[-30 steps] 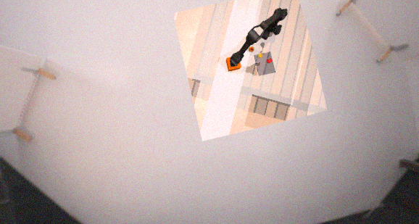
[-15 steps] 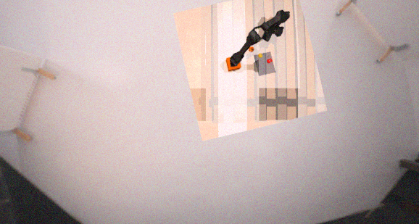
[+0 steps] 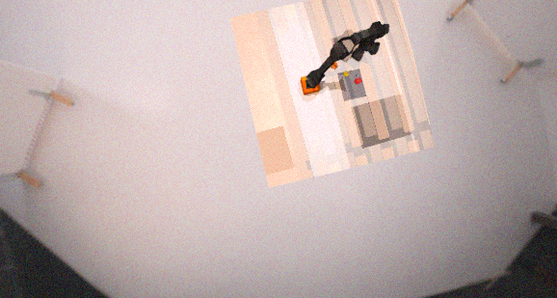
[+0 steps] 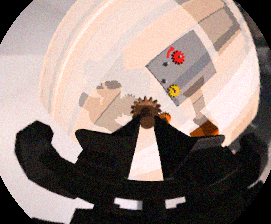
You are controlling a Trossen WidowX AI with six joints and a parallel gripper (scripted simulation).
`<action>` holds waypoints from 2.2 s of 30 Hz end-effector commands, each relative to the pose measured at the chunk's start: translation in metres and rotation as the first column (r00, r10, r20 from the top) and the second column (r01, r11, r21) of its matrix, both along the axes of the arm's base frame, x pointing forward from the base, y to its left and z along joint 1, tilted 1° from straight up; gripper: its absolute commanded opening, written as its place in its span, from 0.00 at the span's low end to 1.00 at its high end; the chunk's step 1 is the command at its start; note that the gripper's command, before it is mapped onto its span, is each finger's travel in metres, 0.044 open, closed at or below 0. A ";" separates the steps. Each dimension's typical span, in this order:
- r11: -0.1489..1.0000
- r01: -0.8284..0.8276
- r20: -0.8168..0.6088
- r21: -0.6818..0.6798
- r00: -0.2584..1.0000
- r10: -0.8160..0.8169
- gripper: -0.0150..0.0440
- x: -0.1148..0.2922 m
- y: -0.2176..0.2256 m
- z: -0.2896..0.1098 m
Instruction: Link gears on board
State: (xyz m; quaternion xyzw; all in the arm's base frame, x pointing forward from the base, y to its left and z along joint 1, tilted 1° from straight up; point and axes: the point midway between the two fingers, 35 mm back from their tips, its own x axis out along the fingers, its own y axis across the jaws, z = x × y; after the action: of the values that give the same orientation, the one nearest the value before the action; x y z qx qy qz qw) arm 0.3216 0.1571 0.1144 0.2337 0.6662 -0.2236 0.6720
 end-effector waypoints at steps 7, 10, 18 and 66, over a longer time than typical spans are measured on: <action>1.000 0.000 0.004 0.000 1.000 0.000 0.25 0.015 -0.025 -0.012; 1.000 0.001 0.005 -0.003 1.000 -0.001 0.25 0.019 -0.033 -0.016; 1.000 0.000 0.006 -0.006 1.000 0.000 0.25 0.028 -0.052 -0.027; 1.000 -0.001 0.004 -0.011 1.000 0.001 0.25 0.046 -0.109 -0.054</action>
State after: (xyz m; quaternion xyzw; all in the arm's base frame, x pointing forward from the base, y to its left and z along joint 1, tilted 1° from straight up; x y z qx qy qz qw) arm 0.3671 0.0487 0.0600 0.2328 0.6643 -0.2253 0.6737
